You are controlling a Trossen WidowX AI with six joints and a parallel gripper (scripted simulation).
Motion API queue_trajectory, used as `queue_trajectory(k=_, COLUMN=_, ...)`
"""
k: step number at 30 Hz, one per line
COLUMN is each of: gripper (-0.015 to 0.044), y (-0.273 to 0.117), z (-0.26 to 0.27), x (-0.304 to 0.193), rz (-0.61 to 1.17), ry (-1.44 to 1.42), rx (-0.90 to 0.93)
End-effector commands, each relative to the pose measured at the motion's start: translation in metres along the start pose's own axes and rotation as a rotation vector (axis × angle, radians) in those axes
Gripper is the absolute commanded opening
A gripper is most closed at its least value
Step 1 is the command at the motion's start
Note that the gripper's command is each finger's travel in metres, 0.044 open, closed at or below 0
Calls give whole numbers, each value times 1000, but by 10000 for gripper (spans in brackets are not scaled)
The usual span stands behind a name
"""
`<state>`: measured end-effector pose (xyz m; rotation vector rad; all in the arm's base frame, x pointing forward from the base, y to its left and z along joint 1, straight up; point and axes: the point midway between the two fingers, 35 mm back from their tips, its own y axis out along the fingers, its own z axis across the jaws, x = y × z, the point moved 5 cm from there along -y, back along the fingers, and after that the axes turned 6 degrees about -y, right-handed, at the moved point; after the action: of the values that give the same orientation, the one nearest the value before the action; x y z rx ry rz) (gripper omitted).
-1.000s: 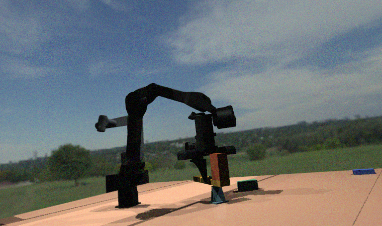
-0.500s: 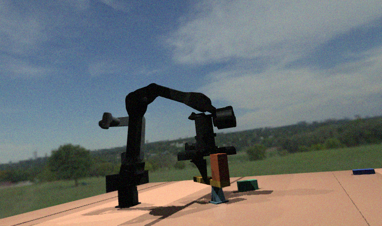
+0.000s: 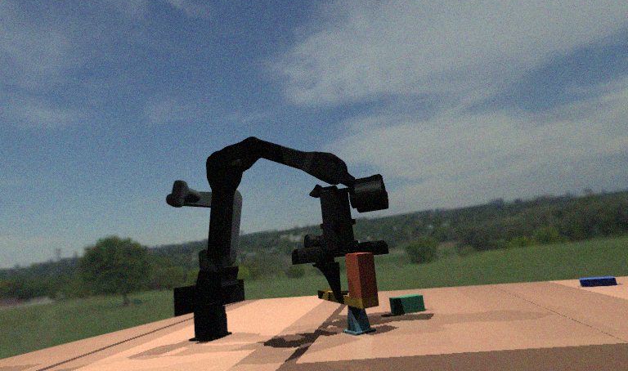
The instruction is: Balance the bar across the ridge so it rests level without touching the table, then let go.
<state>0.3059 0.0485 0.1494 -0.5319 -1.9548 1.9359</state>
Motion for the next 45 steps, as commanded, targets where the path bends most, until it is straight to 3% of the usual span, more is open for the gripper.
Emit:
queue_trajectory(k=1, gripper=0, y=0, z=0, x=0, rz=1, ry=-6, rx=-3)
queue_trajectory(k=45, gripper=0, y=4, z=0, x=1, rz=1, ry=-6, rx=-3)
